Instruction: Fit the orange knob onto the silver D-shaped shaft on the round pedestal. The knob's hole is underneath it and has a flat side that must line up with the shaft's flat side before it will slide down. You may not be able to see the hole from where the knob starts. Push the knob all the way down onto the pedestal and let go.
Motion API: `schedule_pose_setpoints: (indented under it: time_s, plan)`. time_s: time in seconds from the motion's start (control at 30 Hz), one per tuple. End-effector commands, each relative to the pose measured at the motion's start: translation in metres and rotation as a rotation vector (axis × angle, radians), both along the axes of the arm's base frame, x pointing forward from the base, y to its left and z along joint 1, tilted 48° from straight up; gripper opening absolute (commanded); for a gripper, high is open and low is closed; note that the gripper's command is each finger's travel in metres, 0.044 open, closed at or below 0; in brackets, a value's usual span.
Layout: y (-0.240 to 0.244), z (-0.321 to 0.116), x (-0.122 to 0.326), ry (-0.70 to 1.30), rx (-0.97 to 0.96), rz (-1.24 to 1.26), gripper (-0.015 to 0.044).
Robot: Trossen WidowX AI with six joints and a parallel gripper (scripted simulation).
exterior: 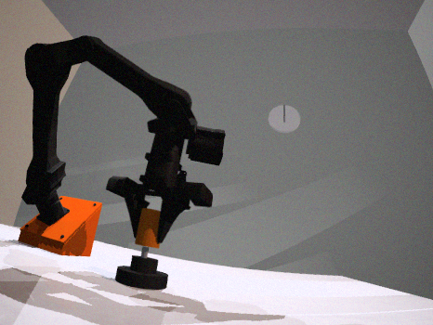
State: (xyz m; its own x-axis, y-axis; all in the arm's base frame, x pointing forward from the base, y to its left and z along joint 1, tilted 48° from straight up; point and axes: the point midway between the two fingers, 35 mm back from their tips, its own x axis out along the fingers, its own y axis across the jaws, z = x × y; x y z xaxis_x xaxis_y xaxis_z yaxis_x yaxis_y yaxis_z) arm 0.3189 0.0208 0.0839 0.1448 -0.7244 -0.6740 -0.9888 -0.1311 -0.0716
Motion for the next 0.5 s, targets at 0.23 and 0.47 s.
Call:
schedule_pose_setpoints:
  time_s: [0.23,0.47]
  plan:
    - [0.0019,-0.0004,0.0003,0.147,-0.028,0.142,0.0000]
    - [-0.0004,-0.0022,0.0012,0.147,-0.028,0.142,0.0000]
